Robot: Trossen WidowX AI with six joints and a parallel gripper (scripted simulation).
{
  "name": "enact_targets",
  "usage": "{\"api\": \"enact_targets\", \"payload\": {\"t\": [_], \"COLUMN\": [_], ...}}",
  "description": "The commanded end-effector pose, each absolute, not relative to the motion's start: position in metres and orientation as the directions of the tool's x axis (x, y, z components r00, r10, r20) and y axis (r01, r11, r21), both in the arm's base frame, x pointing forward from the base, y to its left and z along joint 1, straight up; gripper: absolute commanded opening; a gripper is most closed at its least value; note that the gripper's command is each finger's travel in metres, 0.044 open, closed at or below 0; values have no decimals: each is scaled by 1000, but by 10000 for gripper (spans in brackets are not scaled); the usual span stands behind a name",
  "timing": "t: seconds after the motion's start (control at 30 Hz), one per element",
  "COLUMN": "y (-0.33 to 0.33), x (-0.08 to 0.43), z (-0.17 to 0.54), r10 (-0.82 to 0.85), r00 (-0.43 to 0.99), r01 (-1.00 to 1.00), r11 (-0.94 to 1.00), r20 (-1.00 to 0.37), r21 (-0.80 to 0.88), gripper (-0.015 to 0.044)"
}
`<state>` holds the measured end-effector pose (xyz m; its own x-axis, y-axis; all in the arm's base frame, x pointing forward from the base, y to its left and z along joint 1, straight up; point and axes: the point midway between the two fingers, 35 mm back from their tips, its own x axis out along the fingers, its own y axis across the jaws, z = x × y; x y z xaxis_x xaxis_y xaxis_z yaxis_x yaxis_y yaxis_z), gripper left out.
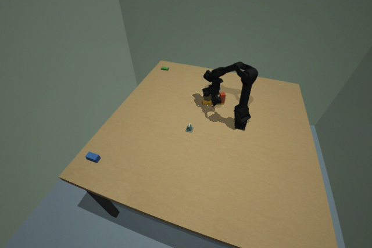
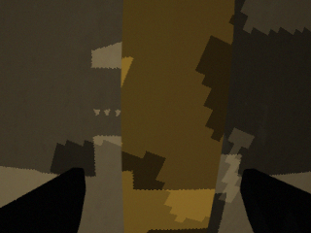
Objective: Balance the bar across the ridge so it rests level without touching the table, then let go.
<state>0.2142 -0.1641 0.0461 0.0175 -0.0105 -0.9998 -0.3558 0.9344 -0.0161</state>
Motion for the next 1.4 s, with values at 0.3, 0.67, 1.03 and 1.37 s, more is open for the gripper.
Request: {"api": "enact_targets", "payload": {"t": [0.3, 0.67, 1.03, 1.37], "y": [-164, -166, -166, -166], "x": [214, 216, 217, 216], "z": [46, 62, 90, 116], "r10": [-11, -11, -12, -13], "r00": [18, 18, 18, 18], "r01": [-356, -356, -357, -358], "r11": [934, 934, 934, 934], "r20": [-1000, -1000, -1000, -1000], "r21": [-16, -17, -18, -18], "gripper": [105, 0, 0, 0]}}
